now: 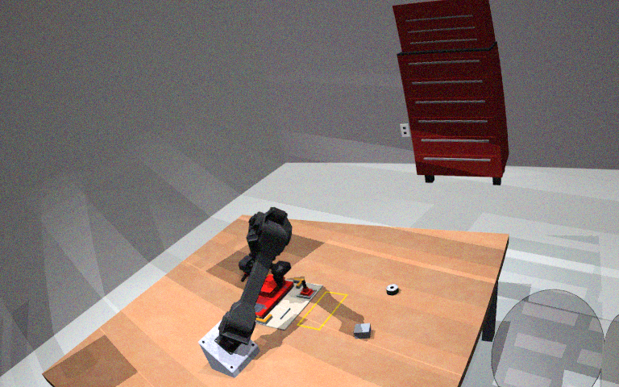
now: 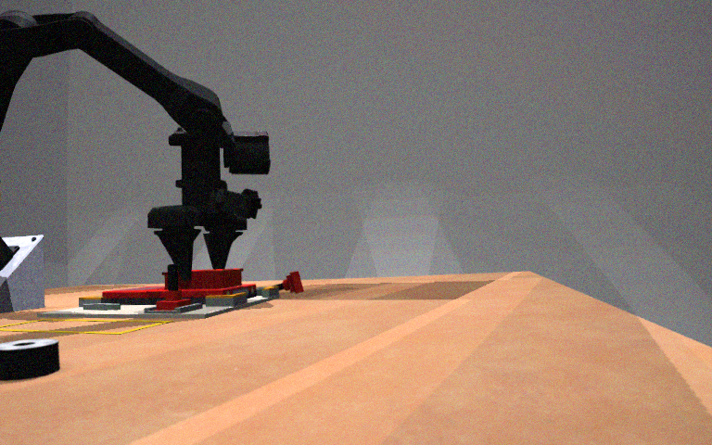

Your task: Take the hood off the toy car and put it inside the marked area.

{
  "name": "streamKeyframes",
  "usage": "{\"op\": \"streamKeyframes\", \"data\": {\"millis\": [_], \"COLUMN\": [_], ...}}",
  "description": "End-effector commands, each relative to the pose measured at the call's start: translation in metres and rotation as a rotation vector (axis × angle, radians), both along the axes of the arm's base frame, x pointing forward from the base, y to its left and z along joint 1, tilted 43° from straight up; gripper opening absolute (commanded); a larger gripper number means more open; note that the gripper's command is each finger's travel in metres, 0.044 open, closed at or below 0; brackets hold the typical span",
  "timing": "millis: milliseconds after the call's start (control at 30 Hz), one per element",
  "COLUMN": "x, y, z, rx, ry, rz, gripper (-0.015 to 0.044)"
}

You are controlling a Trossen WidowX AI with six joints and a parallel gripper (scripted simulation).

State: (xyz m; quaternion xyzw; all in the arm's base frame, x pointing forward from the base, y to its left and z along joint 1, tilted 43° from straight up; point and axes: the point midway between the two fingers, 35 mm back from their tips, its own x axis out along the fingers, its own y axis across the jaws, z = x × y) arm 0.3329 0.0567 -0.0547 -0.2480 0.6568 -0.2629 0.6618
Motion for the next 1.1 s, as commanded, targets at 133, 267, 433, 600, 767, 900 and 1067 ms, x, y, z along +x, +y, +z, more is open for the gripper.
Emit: {"op": "streamKeyframes", "data": {"millis": [133,267,433,600,767,900,1067], "x": [0.0002,-0.0001,-0.0001,-0.0001,0.0000,0.0001,0.0001], "y": [-0.0033,-0.0020,-0.0020,-0.0020,-0.0009,0.0009,0.0032], "z": [-0.0030,-0.0021,-0.0021,-0.0021,-0.0010,0.0009,0.0033], "rx": [-0.003,0.000,0.000,0.000,0.000,0.000,0.000], "ry": [0.002,0.000,0.000,0.000,0.000,0.000,0.000], "rz": [0.005,0.000,0.000,0.000,0.000,0.000,0.000], "gripper": [0.0440,0.0361,0.0308,0.0275,0.0144,0.0039,0.0000]}}
